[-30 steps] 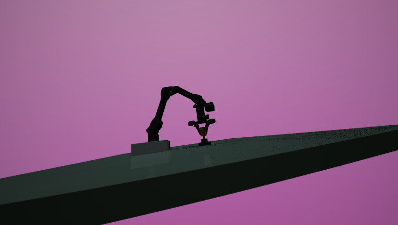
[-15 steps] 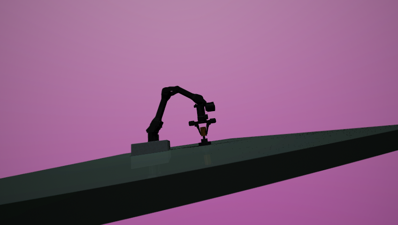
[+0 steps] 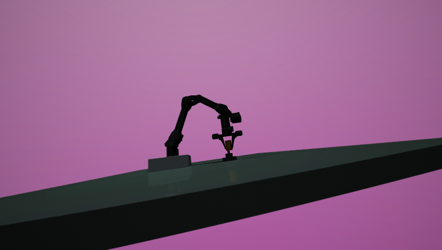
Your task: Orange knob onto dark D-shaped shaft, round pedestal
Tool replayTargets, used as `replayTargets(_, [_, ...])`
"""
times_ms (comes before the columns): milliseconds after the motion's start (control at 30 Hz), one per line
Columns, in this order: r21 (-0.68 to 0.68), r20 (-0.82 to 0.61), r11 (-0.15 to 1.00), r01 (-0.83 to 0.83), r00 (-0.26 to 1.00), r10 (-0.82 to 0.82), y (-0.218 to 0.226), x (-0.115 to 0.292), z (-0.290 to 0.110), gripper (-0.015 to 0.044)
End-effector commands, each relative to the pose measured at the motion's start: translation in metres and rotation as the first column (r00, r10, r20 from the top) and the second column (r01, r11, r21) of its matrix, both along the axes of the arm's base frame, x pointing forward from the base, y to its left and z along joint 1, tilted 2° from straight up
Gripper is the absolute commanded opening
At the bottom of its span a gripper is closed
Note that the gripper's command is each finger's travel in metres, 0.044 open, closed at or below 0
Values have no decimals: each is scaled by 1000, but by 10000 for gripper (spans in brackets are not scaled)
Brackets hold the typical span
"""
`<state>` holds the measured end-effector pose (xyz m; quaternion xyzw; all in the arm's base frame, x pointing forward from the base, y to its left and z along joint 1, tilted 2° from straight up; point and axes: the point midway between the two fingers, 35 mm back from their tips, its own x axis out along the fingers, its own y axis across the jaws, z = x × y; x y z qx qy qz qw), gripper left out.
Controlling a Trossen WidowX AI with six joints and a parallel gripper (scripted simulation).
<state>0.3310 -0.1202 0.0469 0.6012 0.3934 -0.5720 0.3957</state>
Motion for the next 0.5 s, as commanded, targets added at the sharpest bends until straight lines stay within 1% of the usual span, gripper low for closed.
replayTargets(0, [-5,4,1000,3,1000,-3,-1,1,3,0])
replayTargets(167, [-5,3,1000,12,1000,-12,-1,0,5,0])
replayTargets(233, [-3,3,998,57,998,-57,-1,0,5,0])
replayTargets(367, [2,0,980,200,980,-200,0,-3,6,0])
replayTargets(467, [3,-1,978,211,978,-211,1,-5,6,0])
